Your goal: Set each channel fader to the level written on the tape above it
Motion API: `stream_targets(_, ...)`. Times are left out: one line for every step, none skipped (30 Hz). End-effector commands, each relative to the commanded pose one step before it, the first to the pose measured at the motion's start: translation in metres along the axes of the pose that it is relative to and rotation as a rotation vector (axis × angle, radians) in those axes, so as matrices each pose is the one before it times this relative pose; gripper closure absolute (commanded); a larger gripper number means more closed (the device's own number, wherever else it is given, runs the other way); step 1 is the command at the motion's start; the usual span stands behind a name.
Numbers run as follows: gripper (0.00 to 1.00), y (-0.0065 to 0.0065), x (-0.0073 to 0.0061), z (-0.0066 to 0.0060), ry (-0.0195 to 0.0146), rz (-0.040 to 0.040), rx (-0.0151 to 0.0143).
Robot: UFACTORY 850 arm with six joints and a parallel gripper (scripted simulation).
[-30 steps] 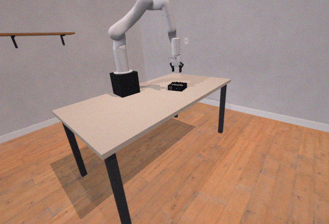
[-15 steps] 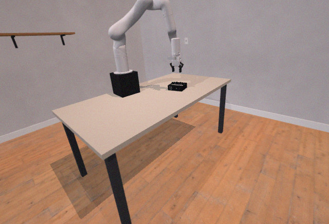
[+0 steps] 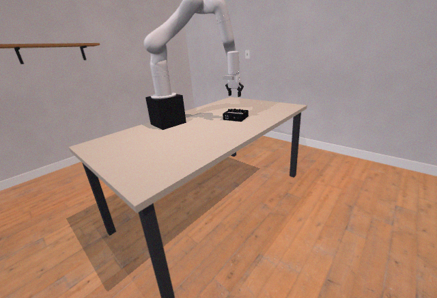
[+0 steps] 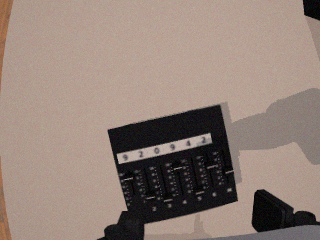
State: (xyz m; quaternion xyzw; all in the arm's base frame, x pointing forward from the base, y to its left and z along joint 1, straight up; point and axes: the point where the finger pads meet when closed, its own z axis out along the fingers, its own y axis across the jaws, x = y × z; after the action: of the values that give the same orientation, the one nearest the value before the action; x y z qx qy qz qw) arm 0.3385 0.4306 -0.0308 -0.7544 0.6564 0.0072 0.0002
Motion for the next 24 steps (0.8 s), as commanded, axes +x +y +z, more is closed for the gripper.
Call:
stream_targets(0.0, 0.00912, -0.00822, 0.00777, -0.03249, -0.02997, -0.0329)
stream_targets(0.0, 0.00223, -0.00223, 0.00242, -0.00851, -0.00814, -0.00702)
stream_targets(0.0, 0.00221, -0.00244, 0.00261, -0.00943, -0.00872, -0.0068)
stream_targets(0.0, 0.00212, -0.00262, 0.00278, -0.01027, -0.00922, -0.00636)
stream_targets(0.0, 0.00199, -0.00277, 0.00293, -0.011, -0.00964, -0.0057)
stream_targets(0.0, 0.0018, -0.00288, 0.00306, -0.01158, -0.00997, -0.00484)
stream_targets(0.0, 0.00157, -0.00294, 0.00316, -0.01199, -0.01022, -0.00383)
stream_targets(0.0, 0.0013, -0.00295, 0.00323, -0.0122, -0.01038, -0.00269)
stream_targets(0.0, 0.0, 0.0, 0.0, 0.0, 0.0, 0.0)
stream_targets(0.0, 0.0, 0.0, 0.0, 0.0, 0.0, 0.0)
stream_targets(0.0, 0.00102, -0.0029, 0.00328, -0.0122, -0.01045, -0.00148)
stream_targets(0.0, 0.00074, -0.0028, 0.00329, -0.01198, -0.01044, -0.00025)
stream_targets(0.0, 0.00046, -0.00265, 0.00327, -0.01155, -0.01034, 0.00094)
stream_targets(0.0, 0.00019, -0.00246, 0.00323, -0.01094, -0.01015, 0.00206)
stream_targets(0.0, -0.00004, -0.00223, 0.00315, -0.01016, -0.00989, 0.00306)
stream_targets(0.0, -0.00025, -0.00199, 0.00305, -0.00927, -0.00955, 0.0039)
stream_targets(0.0, -0.00041, -0.00173, 0.00292, -0.00829, -0.00914, 0.00457)
stream_targets(0.0, -0.00053, -0.00147, 0.00277, -0.00727, -0.00867, 0.00503)
stream_targets(0.0, -0.00062, -0.00122, 0.0026, -0.00626, -0.00813, 0.00531)
stream_targets(0.0, -0.00066, -0.00098, 0.00241, -0.00528, -0.00754, 0.00539)
stream_targets(0.0, -0.00067, -0.00077, 0.0022, -0.00436, -0.0069, 0.0053)
stream_targets(0.0, -0.00065, -0.00059, 0.00198, -0.00353, -0.00623, 0.00506)
stream_targets(0.0, -0.00061, -0.00043, 0.00175, -0.0028, -0.00552, 0.00468)
stream_targets(0.0, -0.00056, -0.00031, 0.00152, -0.00217, -0.0048, 0.00421)
